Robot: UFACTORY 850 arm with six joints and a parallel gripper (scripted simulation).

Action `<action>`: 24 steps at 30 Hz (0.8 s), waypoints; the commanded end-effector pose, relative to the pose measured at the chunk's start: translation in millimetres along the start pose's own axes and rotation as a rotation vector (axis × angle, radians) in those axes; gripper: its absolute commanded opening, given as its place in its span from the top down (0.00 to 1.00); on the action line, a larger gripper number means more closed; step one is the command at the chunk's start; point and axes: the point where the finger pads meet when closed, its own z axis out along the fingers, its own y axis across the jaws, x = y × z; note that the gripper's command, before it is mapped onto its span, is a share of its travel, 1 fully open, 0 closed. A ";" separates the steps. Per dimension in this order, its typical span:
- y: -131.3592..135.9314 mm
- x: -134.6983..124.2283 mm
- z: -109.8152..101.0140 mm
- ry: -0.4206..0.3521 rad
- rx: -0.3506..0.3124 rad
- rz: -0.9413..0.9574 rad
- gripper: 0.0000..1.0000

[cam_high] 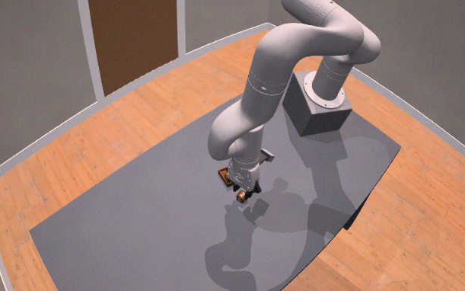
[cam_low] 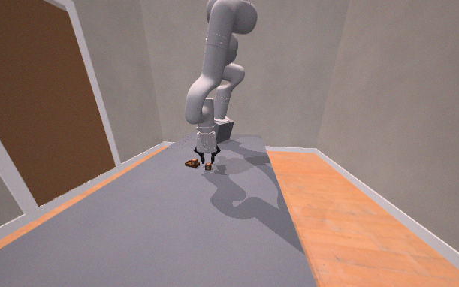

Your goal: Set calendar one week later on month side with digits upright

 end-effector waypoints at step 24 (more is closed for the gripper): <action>0.1 -0.9 -56.0 0.002 -0.001 0.000 0.00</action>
